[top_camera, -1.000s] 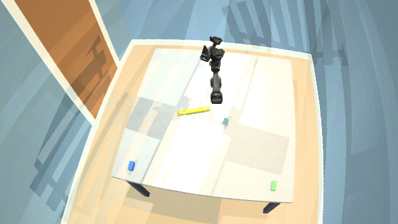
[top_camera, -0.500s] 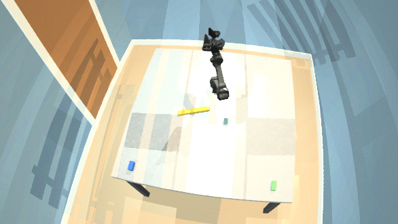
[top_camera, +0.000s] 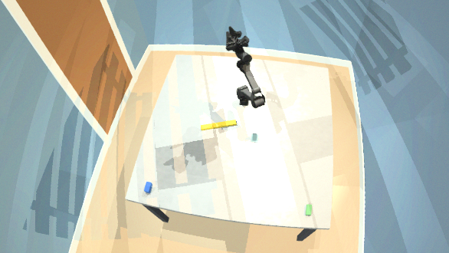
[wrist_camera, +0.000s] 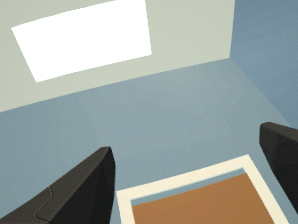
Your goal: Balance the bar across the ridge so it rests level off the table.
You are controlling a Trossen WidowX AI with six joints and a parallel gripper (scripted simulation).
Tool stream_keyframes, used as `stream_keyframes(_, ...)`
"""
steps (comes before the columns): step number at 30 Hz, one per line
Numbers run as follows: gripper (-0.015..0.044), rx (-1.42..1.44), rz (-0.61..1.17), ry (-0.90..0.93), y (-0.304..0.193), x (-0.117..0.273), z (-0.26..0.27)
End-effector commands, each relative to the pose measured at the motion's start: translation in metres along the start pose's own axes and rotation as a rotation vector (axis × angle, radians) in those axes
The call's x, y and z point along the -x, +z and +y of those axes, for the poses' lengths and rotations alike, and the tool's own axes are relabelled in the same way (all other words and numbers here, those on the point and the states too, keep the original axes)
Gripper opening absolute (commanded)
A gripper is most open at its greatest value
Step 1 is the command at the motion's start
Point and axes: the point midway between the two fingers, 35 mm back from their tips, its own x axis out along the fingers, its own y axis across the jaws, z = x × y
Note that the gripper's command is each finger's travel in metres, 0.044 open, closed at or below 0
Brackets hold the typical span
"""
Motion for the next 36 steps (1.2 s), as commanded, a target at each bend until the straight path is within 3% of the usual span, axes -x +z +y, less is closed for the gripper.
stream_keyframes(1,0.0315,-0.051,0.053,-0.039,-0.017,-0.004,-0.015)
stream_keyframes(20,0.0315,-0.305,0.339,-0.184,-0.107,-0.005,-0.051)
stream_keyframes(36,0.0315,-0.487,0.626,-0.259,-0.194,0.015,-0.044)
